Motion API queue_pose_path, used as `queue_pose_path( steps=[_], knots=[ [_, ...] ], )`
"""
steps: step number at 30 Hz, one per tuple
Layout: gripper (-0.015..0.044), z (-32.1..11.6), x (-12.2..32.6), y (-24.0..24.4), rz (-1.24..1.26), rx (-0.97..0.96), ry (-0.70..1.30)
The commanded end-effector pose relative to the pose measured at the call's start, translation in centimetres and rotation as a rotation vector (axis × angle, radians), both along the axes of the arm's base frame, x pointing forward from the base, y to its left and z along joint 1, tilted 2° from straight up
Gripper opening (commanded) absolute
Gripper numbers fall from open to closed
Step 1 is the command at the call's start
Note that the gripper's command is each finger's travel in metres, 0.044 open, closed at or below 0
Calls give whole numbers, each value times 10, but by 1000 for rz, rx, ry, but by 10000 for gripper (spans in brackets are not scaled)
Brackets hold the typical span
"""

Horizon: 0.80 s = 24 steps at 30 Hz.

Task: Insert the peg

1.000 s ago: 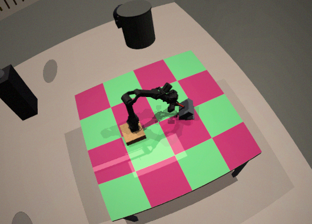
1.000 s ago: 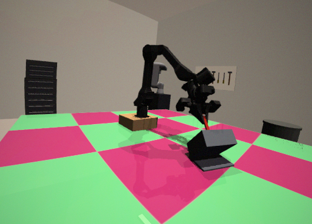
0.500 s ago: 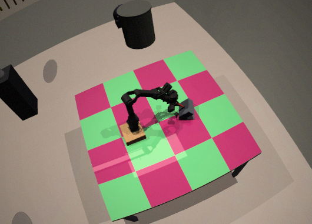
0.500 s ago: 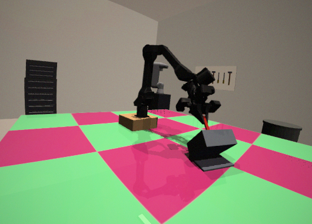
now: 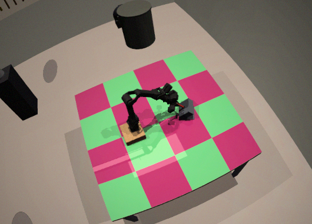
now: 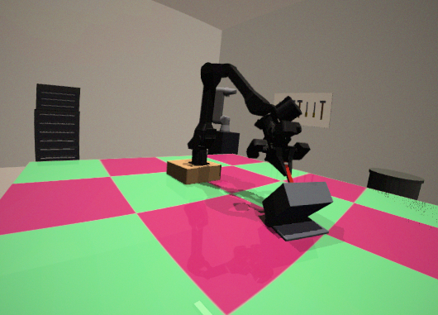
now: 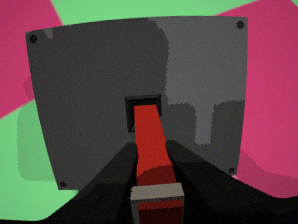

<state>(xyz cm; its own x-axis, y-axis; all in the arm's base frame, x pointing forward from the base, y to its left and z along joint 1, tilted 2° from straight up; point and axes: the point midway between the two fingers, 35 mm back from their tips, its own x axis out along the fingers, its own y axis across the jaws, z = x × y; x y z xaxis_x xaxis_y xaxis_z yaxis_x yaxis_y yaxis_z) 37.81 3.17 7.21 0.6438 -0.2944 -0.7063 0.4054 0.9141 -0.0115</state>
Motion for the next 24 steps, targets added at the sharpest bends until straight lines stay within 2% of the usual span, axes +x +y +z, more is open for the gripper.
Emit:
queue_pose_path(
  steps=[1,24],
  knots=[
    [0,-4,0,-1,4,-2,7],
    [0,-12,9,-3,4,-2,7]
  ],
)
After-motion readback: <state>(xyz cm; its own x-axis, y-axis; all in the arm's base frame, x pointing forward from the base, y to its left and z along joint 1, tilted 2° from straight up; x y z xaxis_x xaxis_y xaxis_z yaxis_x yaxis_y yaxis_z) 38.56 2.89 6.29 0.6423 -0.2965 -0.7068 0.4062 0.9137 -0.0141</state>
